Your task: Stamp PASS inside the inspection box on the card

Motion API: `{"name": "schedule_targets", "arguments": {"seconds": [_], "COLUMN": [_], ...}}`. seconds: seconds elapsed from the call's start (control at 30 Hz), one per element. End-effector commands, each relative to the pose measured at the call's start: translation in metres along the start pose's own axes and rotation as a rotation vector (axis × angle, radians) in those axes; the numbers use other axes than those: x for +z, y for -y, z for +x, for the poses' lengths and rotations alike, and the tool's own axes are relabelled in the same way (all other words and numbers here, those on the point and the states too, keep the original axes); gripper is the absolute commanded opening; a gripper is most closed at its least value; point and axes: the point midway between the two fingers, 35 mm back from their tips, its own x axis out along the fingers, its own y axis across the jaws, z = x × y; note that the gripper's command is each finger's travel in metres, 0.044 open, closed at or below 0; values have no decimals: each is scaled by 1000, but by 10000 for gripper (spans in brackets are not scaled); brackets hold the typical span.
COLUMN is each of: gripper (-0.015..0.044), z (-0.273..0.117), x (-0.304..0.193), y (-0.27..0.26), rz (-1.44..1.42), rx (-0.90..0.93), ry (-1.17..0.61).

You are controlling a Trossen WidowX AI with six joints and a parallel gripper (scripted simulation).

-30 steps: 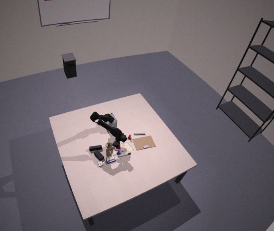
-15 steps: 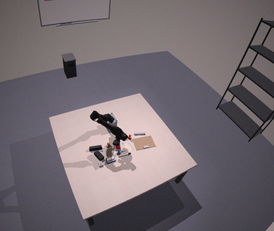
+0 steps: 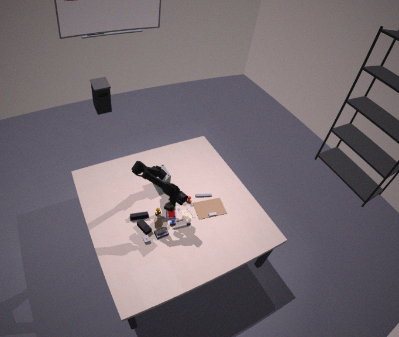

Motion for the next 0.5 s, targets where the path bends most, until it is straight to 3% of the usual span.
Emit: {"name": "schedule_targets", "arguments": {"seconds": [0.0,0.47], "gripper": [0,0], "z": [-1,-3], "x": [8,37], "y": [-3,-16], "rz": [90,499], "rx": [5,9], "ry": [-1,-10]}}
